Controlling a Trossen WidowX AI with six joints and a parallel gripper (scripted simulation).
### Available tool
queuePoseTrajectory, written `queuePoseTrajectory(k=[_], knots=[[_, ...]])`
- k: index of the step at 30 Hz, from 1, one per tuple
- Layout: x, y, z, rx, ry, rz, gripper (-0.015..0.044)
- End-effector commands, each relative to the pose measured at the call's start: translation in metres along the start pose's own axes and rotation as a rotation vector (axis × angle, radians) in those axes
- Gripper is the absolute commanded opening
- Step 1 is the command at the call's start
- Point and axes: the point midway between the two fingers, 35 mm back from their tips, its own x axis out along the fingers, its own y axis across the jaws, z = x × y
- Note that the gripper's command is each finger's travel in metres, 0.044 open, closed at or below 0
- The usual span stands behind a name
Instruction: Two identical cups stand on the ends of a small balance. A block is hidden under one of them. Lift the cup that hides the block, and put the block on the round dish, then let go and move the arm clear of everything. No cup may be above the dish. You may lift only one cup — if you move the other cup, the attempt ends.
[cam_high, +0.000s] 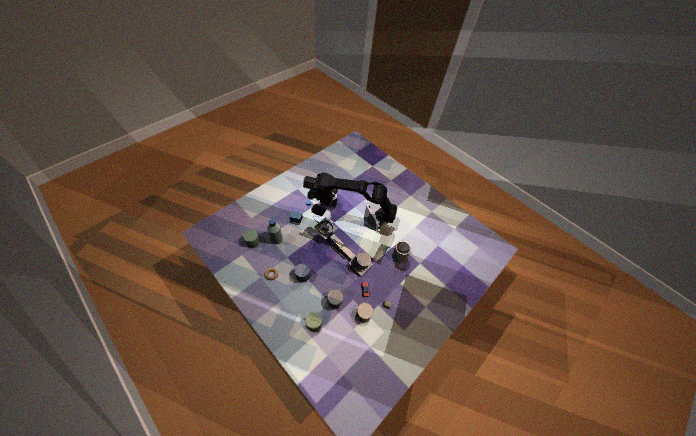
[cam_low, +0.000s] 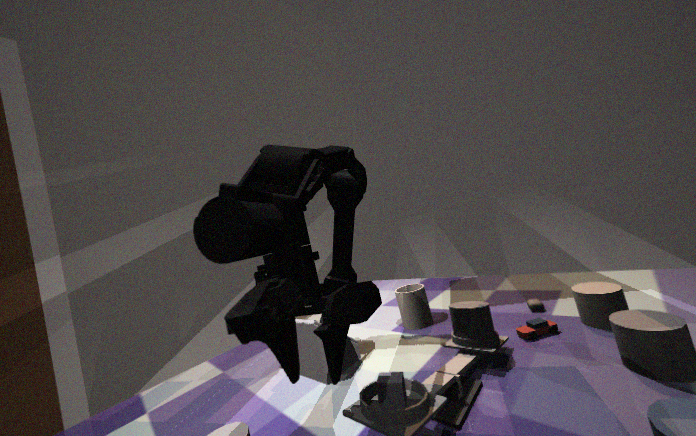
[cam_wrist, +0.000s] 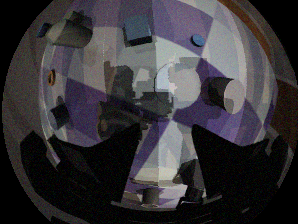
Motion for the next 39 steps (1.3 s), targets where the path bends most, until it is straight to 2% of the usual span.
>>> queuePoseTrajectory(k=[1,5,39], knots=[[-0.008,0.042,-0.022,-0.113,0.011,0.008,0.026],[-0.011,0.073,-0.042,-0.195,0.022,0.013,0.026],[0.041,0.074,-0.043,-0.196,0.023,0.014,0.026]])
